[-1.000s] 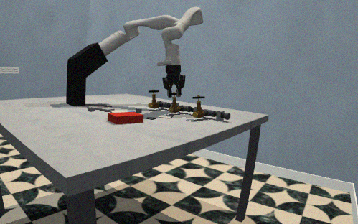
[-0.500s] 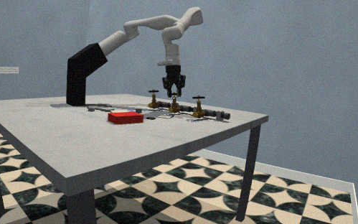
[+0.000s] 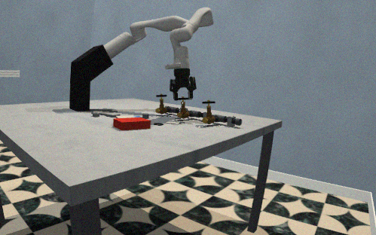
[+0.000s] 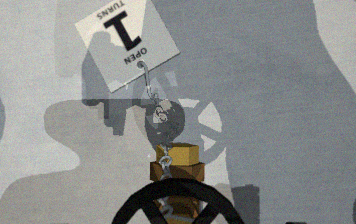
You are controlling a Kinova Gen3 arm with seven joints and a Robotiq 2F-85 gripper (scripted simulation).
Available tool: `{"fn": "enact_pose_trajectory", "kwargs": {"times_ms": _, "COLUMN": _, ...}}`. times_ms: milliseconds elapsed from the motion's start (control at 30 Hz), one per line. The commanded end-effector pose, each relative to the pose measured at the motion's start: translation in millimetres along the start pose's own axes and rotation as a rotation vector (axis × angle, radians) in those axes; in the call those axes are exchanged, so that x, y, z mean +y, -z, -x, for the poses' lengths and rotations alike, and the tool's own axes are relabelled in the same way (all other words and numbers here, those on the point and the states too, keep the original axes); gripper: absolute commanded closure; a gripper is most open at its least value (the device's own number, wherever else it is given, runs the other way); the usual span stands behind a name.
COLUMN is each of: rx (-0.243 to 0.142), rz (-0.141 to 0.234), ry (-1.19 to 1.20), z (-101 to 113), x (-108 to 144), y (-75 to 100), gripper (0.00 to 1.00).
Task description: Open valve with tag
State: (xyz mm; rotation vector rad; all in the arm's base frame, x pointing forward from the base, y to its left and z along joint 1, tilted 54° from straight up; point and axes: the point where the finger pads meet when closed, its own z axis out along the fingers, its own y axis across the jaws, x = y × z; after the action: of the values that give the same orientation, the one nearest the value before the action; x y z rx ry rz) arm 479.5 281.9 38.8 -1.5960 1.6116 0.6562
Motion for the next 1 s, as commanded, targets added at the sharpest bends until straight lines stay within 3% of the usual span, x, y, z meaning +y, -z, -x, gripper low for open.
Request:
{"fn": "enact_pose_trajectory", "kwargs": {"times_ms": 0, "rx": 0.000, "rz": -0.002, "ry": 0.000, "z": -0.2, "x": -0.9, "y": 0.9, "gripper": 0.00}}
{"fn": "enact_pose_trajectory", "kwargs": {"times_ms": 967, "rx": 0.000, "rz": -0.002, "ry": -0.029, "z": -0.2, "x": -0.9, "y": 0.9, "gripper": 0.00}}
